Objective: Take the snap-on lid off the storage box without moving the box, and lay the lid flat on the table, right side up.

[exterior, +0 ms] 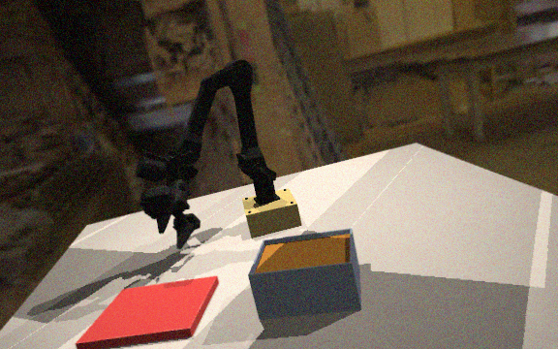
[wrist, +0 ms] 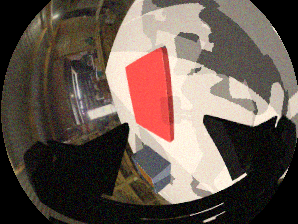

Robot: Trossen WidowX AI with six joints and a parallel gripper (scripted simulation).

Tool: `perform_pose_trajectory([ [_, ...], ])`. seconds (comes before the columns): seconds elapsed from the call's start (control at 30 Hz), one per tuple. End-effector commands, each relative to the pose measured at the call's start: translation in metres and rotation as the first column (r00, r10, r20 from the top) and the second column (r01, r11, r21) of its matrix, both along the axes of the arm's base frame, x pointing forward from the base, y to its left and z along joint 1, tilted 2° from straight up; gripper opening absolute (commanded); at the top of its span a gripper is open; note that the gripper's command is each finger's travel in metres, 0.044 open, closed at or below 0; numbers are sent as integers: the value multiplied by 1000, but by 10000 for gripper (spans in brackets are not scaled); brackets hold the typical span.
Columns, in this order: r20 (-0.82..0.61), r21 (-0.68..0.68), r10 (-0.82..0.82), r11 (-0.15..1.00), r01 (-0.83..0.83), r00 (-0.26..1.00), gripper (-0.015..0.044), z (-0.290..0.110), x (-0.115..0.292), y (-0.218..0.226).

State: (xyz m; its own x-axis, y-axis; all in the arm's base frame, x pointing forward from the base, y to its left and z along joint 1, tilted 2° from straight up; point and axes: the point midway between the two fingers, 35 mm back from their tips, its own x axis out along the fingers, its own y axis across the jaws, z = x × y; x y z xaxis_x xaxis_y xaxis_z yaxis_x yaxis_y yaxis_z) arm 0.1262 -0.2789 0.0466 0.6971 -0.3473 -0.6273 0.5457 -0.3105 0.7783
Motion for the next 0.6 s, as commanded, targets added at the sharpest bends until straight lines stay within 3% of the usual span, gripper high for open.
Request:
perform_pose_trajectory([
  [0.0,3,-11,5,1000,-5,1000,440,9,-2,1],
  [0.57,2,-11,5,1000,-5,1000,440,40,-14,6],
])
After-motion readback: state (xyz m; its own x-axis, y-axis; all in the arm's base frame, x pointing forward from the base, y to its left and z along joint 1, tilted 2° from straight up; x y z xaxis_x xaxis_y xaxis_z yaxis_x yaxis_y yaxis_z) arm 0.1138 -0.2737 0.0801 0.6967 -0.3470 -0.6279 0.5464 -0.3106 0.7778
